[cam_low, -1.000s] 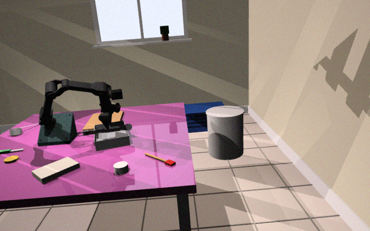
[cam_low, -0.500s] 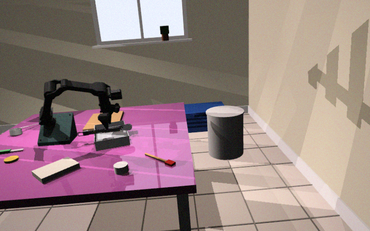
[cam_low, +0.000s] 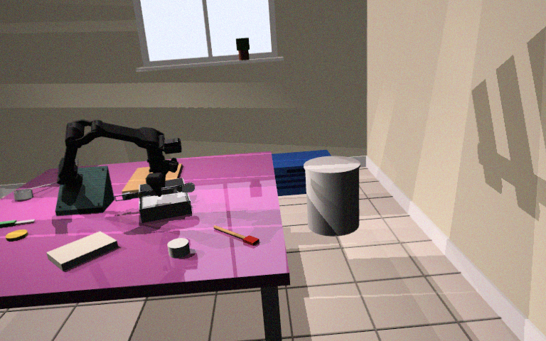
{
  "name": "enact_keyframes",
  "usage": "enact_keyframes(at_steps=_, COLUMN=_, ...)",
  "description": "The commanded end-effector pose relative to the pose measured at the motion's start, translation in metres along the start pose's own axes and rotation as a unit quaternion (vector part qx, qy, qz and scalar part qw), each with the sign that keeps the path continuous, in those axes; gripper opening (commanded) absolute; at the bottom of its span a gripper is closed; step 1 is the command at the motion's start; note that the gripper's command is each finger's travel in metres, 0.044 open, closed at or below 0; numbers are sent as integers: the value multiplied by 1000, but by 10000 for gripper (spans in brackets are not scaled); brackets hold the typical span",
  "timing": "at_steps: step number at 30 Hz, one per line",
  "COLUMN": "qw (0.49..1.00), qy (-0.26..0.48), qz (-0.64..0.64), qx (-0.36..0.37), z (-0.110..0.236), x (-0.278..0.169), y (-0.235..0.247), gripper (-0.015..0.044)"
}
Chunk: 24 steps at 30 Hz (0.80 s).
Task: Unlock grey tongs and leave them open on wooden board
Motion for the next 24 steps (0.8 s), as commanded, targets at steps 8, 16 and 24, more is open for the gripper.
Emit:
enact_keyframes(at_steps=8, qw=1000, qy=3, qz=5, qx=-3, z=-19, x=-2, y=1, gripper=440)
enact_keyframes(at_steps=16, qw=1000, qy=2, qz=5, qx=-3, z=-32, x=-3, y=1, gripper=440)
enact_keyframes(at_steps=24, qw=1000, qy=2, qz=5, qx=-4, z=-43, x=-4, y=0, gripper=440)
Point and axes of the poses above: the point midway between the two fingers, 35 mm back from their tips, its own z axis back along the fingers, its own y axis across the jaws, x = y × z, the point moved 10 cm from there along z, back along the fingers, and after that the axes turned 11 degrees about -z, right-handed, at the moved point
